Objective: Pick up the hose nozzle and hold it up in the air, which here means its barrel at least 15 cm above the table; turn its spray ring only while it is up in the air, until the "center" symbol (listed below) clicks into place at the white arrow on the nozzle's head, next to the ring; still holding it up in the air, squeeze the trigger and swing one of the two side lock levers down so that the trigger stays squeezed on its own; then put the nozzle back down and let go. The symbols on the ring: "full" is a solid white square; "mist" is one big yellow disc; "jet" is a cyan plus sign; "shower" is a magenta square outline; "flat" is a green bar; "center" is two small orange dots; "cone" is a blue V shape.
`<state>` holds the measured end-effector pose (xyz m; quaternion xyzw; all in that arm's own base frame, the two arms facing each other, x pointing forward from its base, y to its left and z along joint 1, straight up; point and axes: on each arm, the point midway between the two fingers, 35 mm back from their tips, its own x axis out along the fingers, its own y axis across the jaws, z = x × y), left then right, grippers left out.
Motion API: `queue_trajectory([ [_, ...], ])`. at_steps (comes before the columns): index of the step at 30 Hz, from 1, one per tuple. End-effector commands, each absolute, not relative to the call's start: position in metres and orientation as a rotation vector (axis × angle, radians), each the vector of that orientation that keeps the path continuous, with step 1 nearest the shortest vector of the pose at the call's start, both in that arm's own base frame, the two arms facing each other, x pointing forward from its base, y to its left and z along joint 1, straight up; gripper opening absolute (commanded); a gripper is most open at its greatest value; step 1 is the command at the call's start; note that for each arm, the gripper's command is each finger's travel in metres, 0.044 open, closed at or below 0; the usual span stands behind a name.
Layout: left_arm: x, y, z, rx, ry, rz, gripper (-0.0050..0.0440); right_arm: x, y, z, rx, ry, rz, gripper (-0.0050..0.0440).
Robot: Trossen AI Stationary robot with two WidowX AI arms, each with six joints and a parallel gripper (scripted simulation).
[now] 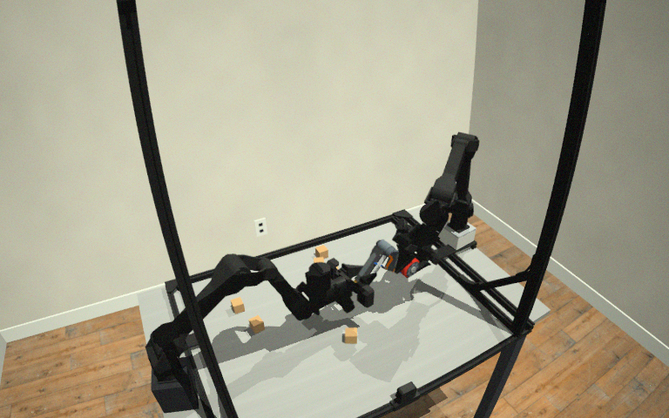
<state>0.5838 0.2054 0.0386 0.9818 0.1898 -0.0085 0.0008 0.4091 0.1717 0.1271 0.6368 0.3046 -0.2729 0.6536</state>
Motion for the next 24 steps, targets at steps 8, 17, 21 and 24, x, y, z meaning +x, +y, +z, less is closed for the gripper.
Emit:
queue_trajectory([
  [8, 0.5838, 0.2086, 0.0440, 3.082, 0.611, 0.000, 0.0000, 0.4090, 0.1715, 0.1276, 1.445, 0.688, -0.614, 0.0336],
  [17, 0.5838, 0.2086, 0.0440, 3.082, 0.611, 0.000, 0.0000, 0.4090, 0.1715, 0.1276, 1.445, 0.688, -0.614, 0.0400],
  [21, 0.5838, 0.2086, 0.0440, 3.082, 0.611, 0.000, 0.0000, 0.4086, 0.1709, 0.1270, 1.445, 0.688, -0.614, 0.0400],
  [24, 0.5838, 0.2086, 0.0440, 3.082, 0.611, 0.000, 0.0000, 0.4026, 0.1686, 0.1306, 1.445, 0.688, -0.614, 0.0400],
])
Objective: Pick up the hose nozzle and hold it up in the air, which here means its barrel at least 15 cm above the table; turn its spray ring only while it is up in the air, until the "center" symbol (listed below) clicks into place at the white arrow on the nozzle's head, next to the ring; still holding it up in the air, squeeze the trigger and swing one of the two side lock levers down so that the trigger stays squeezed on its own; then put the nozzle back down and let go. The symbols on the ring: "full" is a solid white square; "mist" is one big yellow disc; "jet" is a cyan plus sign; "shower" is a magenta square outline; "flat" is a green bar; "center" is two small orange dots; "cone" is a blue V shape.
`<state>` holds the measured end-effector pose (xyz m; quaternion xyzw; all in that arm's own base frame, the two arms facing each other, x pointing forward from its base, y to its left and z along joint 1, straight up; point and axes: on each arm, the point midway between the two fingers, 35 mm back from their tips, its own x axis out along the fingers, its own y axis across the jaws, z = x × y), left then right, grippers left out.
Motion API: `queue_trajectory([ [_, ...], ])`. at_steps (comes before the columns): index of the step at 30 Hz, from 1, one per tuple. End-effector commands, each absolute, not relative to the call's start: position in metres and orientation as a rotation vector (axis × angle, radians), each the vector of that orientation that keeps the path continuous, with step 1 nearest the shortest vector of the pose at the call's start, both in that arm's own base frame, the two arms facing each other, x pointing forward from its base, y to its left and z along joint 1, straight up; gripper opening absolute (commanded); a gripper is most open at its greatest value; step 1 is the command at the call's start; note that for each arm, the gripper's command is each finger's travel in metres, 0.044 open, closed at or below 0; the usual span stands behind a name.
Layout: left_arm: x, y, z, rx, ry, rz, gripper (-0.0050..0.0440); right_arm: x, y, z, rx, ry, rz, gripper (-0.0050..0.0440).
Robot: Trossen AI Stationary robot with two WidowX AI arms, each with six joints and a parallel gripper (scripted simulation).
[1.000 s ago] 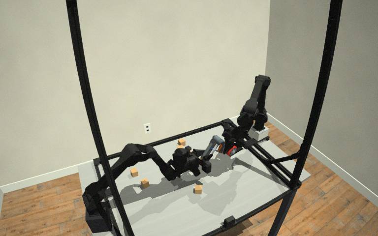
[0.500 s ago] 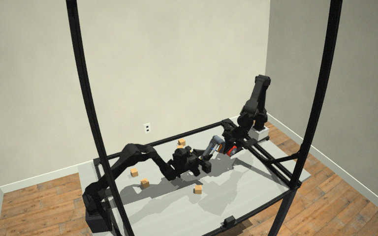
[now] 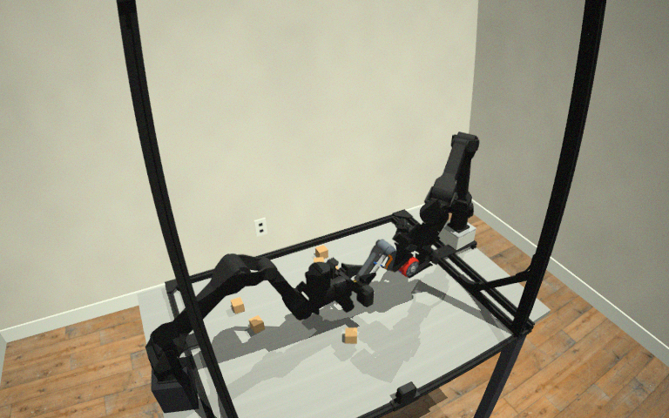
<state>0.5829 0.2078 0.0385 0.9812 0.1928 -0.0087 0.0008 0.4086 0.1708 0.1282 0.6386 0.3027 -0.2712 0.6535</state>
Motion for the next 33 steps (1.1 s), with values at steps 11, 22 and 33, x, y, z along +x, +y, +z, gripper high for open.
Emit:
queue_trajectory([
  [11, 0.584, 0.209, 0.044, 3.082, 0.611, 0.000, 0.0000, 0.385, 0.168, 0.152, 1.445, 0.688, -0.614, 0.0400],
  [22, 0.584, 0.209, 0.044, 3.082, 0.611, 0.000, 0.0000, 0.364, 0.167, 0.177, 1.445, 0.688, -0.614, 0.0400],
  [33, 0.584, 0.209, 0.044, 3.082, 0.611, 0.000, 0.0000, 0.347, 0.167, 0.198, 1.445, 0.688, -0.614, 0.0400],
])
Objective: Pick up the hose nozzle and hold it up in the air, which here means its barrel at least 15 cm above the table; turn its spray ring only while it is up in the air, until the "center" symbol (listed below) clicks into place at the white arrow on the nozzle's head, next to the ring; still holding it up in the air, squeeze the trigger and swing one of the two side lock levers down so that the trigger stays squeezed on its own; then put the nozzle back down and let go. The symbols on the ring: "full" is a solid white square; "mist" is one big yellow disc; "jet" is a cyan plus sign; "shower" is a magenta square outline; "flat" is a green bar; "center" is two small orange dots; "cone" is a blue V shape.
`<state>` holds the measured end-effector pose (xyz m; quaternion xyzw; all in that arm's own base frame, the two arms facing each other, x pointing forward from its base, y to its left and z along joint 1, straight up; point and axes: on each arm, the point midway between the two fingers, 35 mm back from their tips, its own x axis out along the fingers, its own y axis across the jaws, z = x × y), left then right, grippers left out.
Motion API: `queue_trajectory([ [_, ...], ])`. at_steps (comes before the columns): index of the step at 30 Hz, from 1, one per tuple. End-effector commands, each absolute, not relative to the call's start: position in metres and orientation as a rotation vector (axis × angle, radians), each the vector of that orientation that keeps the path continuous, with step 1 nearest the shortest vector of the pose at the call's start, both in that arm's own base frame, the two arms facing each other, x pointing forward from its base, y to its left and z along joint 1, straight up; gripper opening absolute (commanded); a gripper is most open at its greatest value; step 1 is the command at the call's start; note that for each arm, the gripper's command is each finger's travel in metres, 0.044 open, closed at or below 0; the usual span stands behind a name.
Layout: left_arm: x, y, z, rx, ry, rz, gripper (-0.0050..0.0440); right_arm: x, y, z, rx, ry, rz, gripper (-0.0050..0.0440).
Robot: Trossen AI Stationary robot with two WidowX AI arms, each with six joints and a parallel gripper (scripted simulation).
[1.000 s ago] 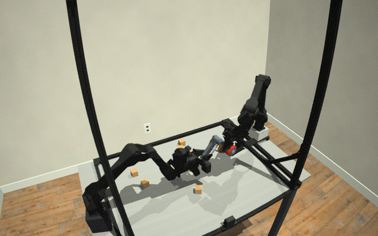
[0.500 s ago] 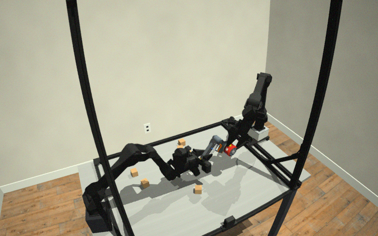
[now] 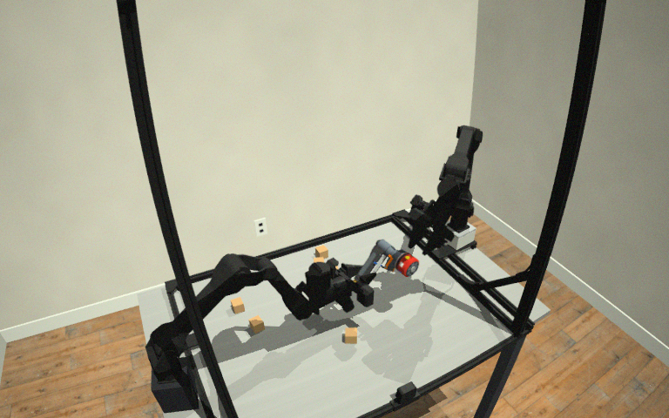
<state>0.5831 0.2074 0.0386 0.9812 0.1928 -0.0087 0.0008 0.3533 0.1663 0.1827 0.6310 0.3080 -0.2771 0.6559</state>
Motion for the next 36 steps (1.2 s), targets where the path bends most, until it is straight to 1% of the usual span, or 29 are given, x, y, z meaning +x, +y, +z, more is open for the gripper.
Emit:
queue_trajectory([
  [1, 0.584, 0.209, 0.044, 3.082, 0.611, 0.000, 0.0000, 0.345, 0.166, 0.201, 1.445, 0.688, -0.614, 0.0400],
  [21, 0.584, 0.209, 0.044, 3.082, 0.611, 0.000, 0.0000, 0.337, 0.166, 0.195, 1.446, 0.684, -0.610, 0.0400],
  [27, 0.584, 0.209, 0.044, 3.082, 0.611, 0.000, 0.0000, 0.334, 0.165, 0.192, 1.464, 0.643, -0.564, 0.0400],
  [36, 0.584, 0.209, 0.044, 3.082, 0.611, 0.000, 0.0000, 0.323, 0.164, 0.178, 1.508, 0.520, -0.429, 0.0400],
])
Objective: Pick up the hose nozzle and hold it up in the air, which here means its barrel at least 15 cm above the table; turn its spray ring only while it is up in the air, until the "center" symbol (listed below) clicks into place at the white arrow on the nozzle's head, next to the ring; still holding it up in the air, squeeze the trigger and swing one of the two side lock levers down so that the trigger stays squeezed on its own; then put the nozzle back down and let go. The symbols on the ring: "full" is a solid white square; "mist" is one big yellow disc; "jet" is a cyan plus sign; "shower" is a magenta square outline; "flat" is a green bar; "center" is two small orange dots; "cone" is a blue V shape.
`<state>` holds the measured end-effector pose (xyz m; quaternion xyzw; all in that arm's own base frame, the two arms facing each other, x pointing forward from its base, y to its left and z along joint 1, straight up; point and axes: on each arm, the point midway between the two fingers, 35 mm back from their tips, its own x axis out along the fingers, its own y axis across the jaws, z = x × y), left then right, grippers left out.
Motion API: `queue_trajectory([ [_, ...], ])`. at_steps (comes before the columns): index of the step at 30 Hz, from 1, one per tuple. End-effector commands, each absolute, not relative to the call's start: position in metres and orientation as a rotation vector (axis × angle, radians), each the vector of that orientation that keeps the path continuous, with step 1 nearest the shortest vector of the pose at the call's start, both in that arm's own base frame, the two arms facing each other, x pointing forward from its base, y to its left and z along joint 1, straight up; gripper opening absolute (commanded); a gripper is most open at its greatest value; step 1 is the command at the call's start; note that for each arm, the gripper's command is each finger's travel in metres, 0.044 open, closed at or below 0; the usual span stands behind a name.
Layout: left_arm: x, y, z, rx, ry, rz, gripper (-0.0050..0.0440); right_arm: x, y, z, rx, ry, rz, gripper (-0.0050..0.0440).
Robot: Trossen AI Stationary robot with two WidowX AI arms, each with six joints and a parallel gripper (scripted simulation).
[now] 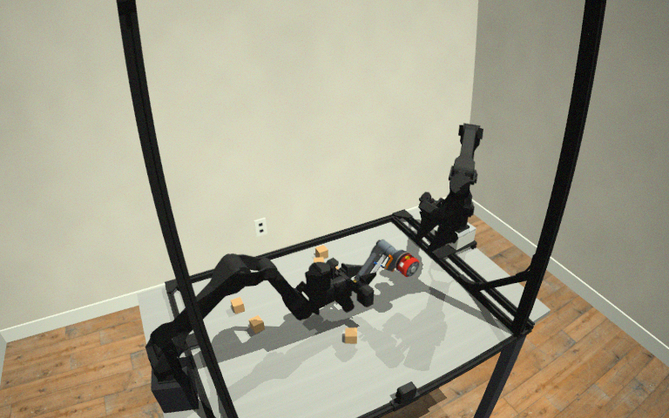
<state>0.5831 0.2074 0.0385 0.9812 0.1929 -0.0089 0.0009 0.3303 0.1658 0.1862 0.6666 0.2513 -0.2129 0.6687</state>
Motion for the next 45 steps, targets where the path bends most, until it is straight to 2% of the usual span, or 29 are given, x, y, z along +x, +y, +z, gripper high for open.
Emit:
queue_trajectory([
  [1, 0.584, 0.209, 0.044, 3.082, 0.611, 0.000, 0.0000, 0.322, 0.164, 0.176, 1.512, 0.507, -0.416, 0.0400],
  [35, 0.584, 0.209, 0.044, 3.082, 0.611, 0.000, 0.0000, 0.307, 0.159, 0.126, 1.521, 0.238, -0.119, 0.0400],
  [45, 0.584, 0.209, 0.044, 3.082, 0.611, 0.000, 0.0000, 0.315, 0.161, 0.128, 1.548, 0.203, -0.079, 0.0400],
])
